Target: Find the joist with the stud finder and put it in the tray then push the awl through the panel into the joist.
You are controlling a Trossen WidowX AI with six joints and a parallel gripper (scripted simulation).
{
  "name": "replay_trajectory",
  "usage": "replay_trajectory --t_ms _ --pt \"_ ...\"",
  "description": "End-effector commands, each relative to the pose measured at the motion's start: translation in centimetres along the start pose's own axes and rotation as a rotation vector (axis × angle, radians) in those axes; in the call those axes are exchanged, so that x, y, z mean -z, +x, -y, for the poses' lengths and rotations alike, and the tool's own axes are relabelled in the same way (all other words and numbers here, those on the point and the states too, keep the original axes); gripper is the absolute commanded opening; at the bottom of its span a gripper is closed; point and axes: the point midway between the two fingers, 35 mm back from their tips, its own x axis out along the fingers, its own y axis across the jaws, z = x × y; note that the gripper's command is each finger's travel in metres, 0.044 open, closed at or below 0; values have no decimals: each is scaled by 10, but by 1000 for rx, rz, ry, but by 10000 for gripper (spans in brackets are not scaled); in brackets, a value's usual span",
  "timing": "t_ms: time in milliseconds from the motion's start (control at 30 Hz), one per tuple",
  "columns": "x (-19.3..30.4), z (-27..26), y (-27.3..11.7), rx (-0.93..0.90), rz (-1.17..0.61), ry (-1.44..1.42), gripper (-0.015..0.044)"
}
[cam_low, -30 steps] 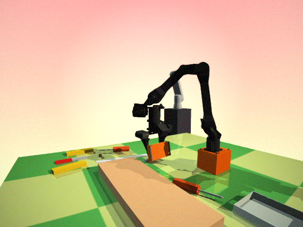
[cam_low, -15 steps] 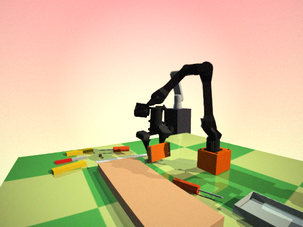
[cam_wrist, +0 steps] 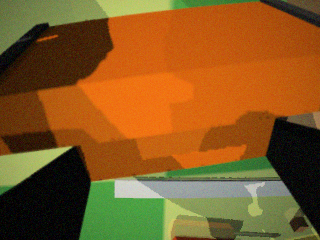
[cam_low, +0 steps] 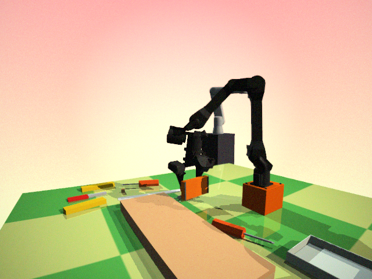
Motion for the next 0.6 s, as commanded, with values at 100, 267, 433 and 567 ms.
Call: replay_trajectory --t_ms 100,267,433,567 --pt "-2 -1 0 -1 -51 2 0" --pt "-4 0 0 -1 -86 2 0" --pt "-5 0 0 -1 -120 2 0" --pt "-5 0 0 0 -147 4 0"
